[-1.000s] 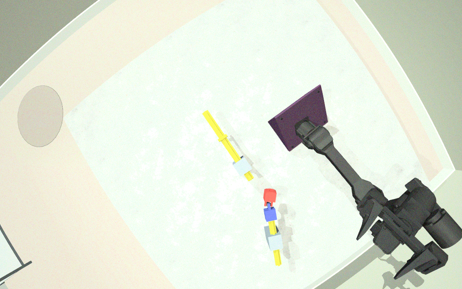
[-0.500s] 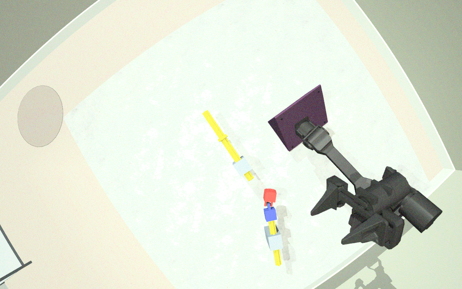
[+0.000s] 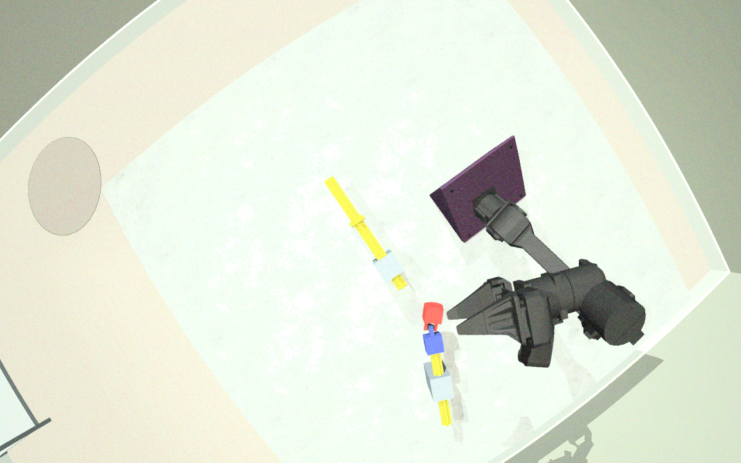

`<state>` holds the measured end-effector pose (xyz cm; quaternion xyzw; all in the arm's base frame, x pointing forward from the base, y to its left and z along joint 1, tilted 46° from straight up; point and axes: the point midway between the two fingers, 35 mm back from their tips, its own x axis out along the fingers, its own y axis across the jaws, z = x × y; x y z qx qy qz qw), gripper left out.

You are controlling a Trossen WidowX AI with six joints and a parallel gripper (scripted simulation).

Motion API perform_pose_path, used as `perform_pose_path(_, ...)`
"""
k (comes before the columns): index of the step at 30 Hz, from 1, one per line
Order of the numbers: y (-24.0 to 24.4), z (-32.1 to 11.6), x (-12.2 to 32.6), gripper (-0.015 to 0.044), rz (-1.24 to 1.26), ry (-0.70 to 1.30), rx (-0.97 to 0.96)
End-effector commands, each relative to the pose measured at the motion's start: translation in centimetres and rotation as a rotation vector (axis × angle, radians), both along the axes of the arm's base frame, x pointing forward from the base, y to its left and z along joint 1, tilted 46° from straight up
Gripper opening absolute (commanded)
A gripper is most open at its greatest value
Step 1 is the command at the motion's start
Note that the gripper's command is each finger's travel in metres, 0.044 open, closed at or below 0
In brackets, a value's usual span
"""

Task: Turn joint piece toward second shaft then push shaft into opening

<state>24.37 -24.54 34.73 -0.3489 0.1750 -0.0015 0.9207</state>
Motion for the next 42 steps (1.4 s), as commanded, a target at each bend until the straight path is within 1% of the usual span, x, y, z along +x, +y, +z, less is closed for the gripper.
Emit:
perform_pose_path(1,0.8,-2.2,0.5,0.0440,0.007,0.048,0.106)
perform_pose_path(12,4.8,-8.3,1.3,0.0440,0.039,0.231,0.428)
perform_pose_path(23,9.8,-13.3,0.6,0.0440,0.061,0.460,0.721)
perform_pose_path(32,14.0,-16.1,-0.8,0.0440,0.062,0.667,0.930)
perform_pose_path(42,18.5,-18.1,-3.3,0.0440,0.058,0.925,1.121)
